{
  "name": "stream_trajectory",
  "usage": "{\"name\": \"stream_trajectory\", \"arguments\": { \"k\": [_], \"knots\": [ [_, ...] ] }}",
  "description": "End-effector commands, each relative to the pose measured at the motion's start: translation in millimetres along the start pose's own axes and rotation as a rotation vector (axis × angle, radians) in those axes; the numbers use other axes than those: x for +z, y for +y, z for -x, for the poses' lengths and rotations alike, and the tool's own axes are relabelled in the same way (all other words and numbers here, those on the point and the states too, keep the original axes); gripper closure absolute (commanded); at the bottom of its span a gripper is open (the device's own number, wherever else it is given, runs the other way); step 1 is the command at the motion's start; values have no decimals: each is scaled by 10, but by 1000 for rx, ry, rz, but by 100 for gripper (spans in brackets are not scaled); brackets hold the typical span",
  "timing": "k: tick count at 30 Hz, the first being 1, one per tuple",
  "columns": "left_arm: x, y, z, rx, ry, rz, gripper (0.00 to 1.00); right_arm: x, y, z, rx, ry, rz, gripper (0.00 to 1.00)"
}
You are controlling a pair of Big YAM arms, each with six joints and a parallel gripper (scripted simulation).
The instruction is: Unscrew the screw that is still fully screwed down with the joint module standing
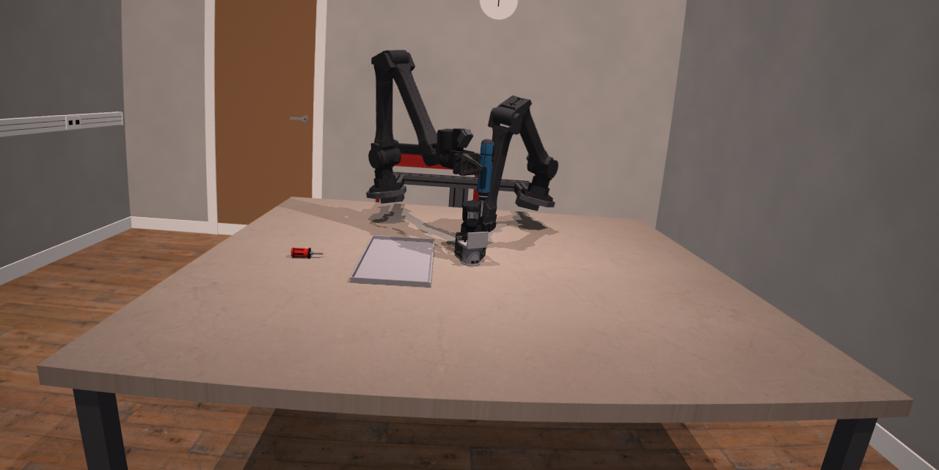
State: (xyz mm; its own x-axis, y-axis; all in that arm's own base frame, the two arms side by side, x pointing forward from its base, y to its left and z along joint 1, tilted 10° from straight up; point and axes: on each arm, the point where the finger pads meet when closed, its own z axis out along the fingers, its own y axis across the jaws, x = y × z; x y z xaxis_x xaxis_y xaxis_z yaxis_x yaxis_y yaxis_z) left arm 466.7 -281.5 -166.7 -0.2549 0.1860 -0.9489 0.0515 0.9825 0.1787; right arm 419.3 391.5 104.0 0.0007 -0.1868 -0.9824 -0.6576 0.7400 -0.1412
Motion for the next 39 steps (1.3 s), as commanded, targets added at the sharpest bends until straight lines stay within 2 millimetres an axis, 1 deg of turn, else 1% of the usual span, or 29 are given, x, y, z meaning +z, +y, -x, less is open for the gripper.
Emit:
{"name": "stream_trajectory", "arguments": {
  "k": [1,30,31,32,34,35,36,38,39],
  "knots": [
    [25,-32,64,-9,-14,-1,41,229,-79,512,12,-121,-16,58],
    [25,-32,64,-9,-14,-1,41,241,-83,552,18,-119,-15,58],
    [25,-32,64,-9,-14,-1,41,260,-77,428,18,-108,-15,58],
    [25,-32,64,-9,-14,-1,41,269,-74,353,18,-98,-14,58],
    [25,-32,64,-9,-14,-1,41,268,-68,326,19,-98,-14,58],
    [25,-32,64,-9,-14,-1,41,258,-68,388,19,-111,-14,58],
    [25,-32,64,-9,-14,-1,41,240,-77,500,20,-133,-15,58],
    [25,-32,64,-9,-14,-1,41,239,-81,482,20,-134,-15,58],
    [25,-32,64,-9,-14,-1,41,248,-82,410,20,-124,-16,58]
  ]
}}
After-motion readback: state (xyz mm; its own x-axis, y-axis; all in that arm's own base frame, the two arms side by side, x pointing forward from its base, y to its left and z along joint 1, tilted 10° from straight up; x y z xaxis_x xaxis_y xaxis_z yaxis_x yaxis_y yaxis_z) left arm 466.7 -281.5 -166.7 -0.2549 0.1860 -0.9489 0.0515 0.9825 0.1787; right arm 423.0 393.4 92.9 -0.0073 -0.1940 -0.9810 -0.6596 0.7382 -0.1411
